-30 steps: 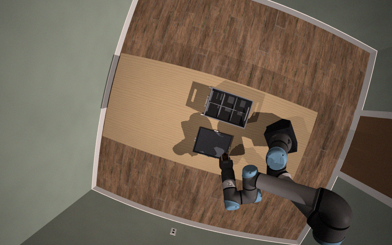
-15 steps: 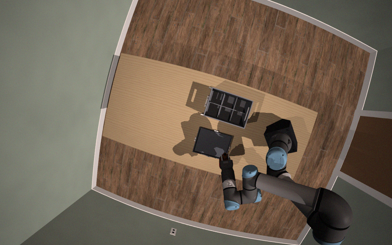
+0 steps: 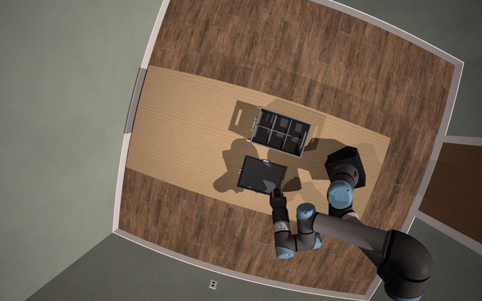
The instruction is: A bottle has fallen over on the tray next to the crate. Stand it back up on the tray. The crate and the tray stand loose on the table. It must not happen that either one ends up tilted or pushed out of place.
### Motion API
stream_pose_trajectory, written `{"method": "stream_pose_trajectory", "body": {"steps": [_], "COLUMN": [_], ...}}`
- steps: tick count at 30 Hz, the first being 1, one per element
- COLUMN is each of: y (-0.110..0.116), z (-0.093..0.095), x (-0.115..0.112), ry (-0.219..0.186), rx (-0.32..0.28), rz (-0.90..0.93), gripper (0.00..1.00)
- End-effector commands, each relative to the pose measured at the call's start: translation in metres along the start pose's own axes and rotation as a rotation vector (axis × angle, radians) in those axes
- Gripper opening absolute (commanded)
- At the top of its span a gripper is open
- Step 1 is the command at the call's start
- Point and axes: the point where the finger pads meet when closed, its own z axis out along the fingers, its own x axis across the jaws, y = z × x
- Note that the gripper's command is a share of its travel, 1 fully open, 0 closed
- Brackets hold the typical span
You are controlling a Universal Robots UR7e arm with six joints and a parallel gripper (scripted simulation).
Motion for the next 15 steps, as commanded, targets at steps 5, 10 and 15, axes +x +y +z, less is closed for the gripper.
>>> {"method": "stream_pose_trajectory", "body": {"steps": [5, 10, 15], "y": [0.0001, 0.0000, -0.0003], "z": [0.0004, 0.0004, -0.0001], "x": [-0.0007, -0.0007, 0.0000], "ry": [-0.006, -0.006, -0.001], "rx": [-0.041, -0.077, -0.110], "rz": [0.002, 0.002, 0.001], "gripper": [0.00, 0.00, 0.00]}}
